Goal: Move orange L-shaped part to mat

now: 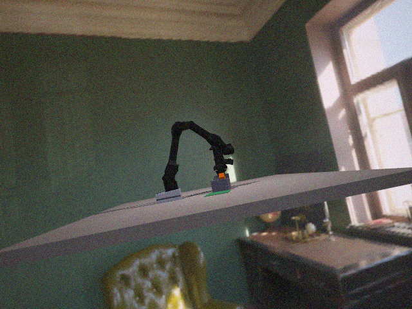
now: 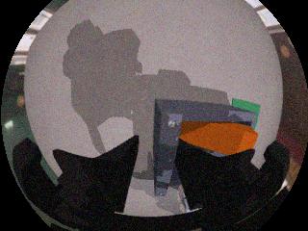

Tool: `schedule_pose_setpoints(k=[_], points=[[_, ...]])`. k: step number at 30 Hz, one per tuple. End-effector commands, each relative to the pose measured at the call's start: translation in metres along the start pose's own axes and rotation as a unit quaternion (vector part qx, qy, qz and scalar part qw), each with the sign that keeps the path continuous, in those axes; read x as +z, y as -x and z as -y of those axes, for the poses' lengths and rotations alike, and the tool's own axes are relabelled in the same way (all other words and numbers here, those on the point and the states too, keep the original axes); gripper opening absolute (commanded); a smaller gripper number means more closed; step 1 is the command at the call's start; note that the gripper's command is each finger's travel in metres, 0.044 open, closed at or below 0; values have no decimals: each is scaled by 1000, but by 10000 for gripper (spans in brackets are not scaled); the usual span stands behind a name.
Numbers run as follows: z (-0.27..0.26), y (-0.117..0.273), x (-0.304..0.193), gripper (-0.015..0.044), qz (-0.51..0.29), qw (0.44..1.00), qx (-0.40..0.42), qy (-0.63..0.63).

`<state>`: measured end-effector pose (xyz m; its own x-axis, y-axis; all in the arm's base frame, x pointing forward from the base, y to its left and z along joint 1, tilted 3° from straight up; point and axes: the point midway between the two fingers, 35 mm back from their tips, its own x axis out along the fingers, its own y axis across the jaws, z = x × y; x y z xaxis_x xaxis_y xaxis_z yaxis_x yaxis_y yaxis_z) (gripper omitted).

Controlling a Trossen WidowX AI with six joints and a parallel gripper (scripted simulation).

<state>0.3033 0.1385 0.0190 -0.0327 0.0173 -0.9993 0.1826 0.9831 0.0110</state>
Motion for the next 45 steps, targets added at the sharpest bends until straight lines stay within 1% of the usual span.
schedule_pose_setpoints(k=[1,4,7,9,14,37,39,41,45], points=[[-2,11,1,180,0,1000,0,-2],[0,40,4,180,0,1000,0,-2],[7,86,2,180,0,1000,-1,-2],[10,99,0,180,0,1000,-1,-2],[7,96,3,180,10,1000,7,-4],[7,96,3,180,10,1000,7,-4],[9,96,3,233,10,1000,6,16],[13,97,4,280,10,998,5,62],[29,97,7,280,9,977,1,212]])
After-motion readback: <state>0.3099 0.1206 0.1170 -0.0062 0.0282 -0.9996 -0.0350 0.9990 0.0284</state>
